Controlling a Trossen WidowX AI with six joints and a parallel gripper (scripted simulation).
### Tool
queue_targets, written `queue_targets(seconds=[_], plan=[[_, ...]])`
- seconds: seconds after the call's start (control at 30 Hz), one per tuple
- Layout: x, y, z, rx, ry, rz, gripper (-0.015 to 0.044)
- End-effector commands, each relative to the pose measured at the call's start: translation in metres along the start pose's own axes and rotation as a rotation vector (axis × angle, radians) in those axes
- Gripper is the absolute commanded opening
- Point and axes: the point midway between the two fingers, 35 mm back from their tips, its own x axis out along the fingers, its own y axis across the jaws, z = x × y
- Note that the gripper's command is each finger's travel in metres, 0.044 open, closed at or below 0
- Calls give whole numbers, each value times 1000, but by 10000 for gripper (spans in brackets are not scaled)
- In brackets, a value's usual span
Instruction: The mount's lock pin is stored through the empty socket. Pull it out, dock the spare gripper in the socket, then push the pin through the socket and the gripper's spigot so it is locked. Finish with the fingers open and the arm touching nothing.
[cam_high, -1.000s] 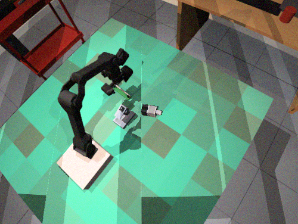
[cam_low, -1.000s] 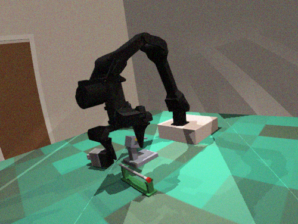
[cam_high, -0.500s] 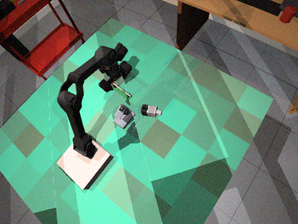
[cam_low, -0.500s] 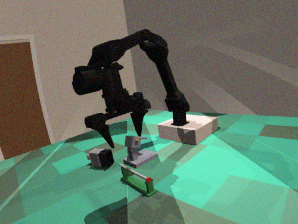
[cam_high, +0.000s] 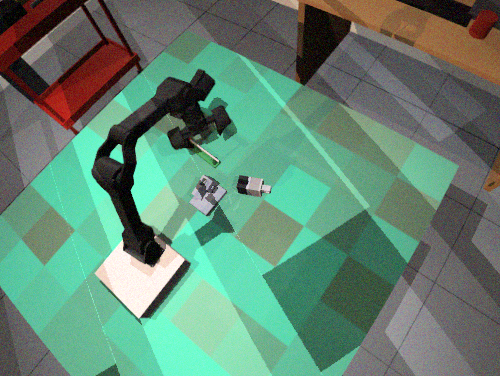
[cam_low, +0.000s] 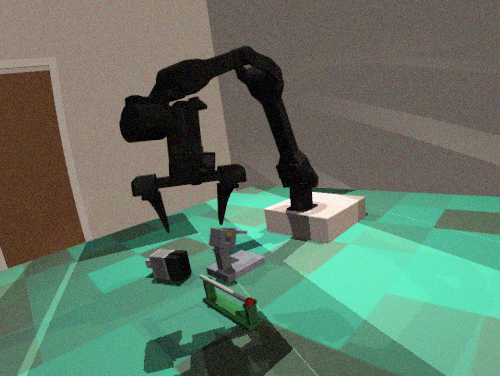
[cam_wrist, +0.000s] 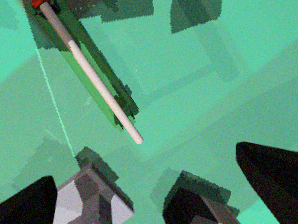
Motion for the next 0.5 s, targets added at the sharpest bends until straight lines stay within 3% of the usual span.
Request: queue_targets(seconds=[0.0,0.23,0.47], plan=[[11,-23,-36,577,55,-196,440],[14,-49,-88,1311,-21,-510,440],[12,-59,-122,1702,-148,-716,440]])
